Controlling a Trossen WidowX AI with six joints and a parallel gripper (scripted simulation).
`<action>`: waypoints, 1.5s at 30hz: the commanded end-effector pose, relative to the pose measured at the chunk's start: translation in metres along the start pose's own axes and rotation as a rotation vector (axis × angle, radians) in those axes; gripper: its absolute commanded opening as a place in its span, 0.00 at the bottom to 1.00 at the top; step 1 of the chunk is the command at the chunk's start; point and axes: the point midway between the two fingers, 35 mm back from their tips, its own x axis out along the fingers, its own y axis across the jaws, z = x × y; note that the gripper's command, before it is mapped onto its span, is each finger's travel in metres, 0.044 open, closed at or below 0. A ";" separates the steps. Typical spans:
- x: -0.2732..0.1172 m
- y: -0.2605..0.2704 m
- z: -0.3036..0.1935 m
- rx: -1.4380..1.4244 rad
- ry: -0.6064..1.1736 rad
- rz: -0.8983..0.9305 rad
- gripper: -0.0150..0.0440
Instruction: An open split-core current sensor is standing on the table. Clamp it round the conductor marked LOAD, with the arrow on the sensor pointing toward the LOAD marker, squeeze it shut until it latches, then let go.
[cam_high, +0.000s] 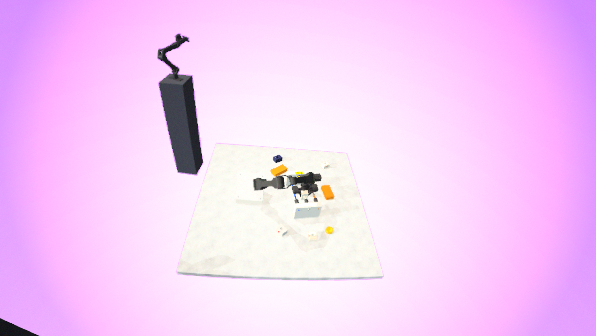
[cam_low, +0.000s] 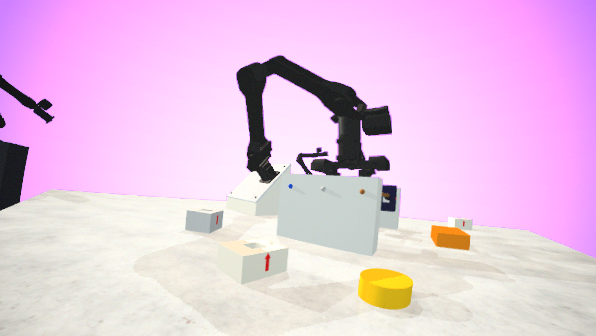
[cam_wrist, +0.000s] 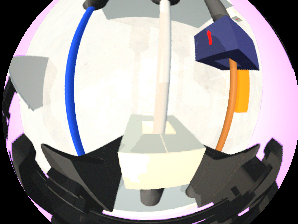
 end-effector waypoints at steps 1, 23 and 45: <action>0.004 0.000 -0.001 -0.002 0.003 0.000 0.25; 0.000 0.000 0.000 -0.002 0.000 -0.001 0.69; 0.000 0.000 0.000 -0.002 0.000 -0.001 0.73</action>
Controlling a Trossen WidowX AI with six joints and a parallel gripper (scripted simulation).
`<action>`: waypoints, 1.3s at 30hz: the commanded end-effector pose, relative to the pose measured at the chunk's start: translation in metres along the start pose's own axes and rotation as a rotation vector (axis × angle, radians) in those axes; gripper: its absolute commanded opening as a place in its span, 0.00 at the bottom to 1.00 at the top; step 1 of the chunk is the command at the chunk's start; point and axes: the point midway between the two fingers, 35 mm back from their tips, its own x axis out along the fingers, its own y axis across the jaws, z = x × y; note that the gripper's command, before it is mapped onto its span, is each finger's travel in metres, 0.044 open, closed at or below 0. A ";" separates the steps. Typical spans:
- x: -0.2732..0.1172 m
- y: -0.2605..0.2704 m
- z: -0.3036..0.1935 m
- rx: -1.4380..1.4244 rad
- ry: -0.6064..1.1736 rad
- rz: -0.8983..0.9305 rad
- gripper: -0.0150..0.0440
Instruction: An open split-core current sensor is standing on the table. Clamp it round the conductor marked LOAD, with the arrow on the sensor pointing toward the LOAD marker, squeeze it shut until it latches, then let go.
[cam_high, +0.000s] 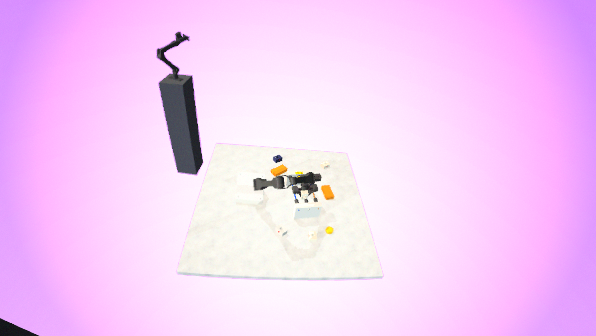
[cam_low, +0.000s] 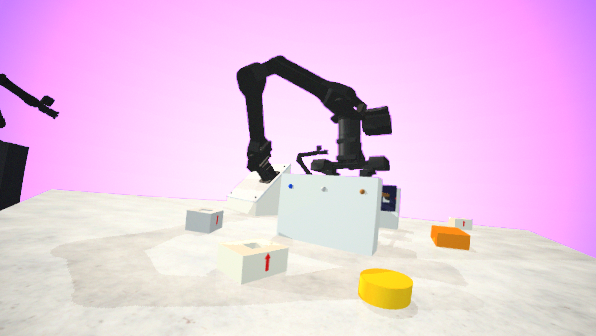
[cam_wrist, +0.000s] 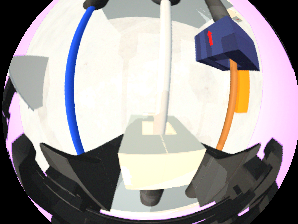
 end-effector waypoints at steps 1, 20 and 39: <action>0.000 0.000 0.000 0.001 0.000 0.000 0.78; -0.055 -0.009 0.001 0.004 -0.010 0.027 1.00; -0.101 -0.007 -0.001 0.008 -0.004 0.052 1.00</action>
